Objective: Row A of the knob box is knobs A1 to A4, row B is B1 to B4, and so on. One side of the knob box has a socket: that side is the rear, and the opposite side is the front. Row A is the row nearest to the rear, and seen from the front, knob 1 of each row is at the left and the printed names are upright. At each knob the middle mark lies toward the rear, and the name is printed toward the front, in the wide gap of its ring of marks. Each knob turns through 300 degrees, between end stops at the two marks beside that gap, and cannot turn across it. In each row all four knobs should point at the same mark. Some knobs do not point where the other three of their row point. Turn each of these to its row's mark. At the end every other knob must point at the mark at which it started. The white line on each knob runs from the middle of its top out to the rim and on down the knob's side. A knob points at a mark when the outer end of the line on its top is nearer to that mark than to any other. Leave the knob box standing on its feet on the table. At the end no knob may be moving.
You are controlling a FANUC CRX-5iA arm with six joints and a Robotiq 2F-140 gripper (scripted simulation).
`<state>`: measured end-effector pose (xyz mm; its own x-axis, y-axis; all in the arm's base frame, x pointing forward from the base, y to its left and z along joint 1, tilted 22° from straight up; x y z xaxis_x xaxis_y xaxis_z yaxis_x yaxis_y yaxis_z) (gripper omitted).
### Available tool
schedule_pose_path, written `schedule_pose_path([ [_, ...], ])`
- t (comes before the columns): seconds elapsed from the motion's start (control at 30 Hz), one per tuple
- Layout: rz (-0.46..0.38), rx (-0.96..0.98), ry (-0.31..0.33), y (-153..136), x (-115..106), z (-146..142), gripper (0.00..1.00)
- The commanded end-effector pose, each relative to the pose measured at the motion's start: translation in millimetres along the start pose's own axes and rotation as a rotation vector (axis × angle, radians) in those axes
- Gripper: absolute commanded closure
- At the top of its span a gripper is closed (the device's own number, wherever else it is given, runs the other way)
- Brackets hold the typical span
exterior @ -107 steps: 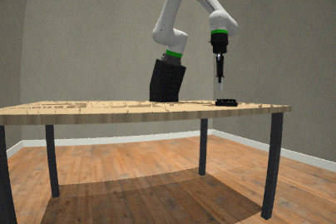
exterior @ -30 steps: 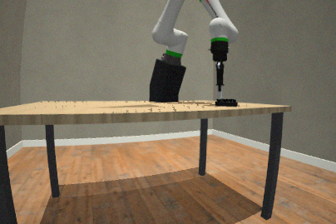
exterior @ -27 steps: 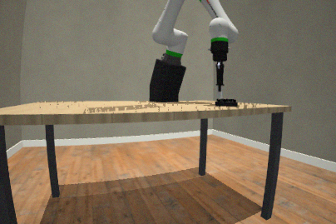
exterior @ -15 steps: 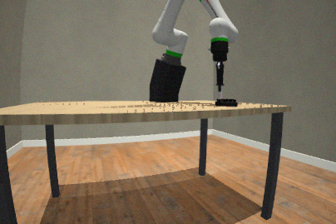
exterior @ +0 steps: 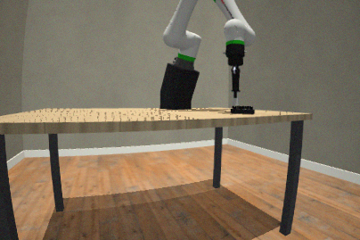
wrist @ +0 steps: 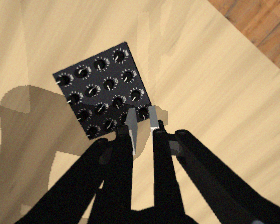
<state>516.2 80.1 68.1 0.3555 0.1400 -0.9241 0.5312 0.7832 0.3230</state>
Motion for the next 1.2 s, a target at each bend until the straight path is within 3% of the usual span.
schedule_pose_path([
  [0.0, 0.000, 0.000, 0.000, 0, 0, 0, 0.88],
  [1.17, 0.000, 0.000, 0.000, 0, 14, 0, 0.88],
])
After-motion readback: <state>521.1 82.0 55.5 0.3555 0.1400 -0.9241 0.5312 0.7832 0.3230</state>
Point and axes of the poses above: the point where the finger pads meet when closed, its own x axis out along the fingers, its own z axis across the jaws, y = z × x, the point moved 9 cm from there along -x, back along the fingers, and after that the axes turned 7 degrees about -x, right-handed, at the moved point
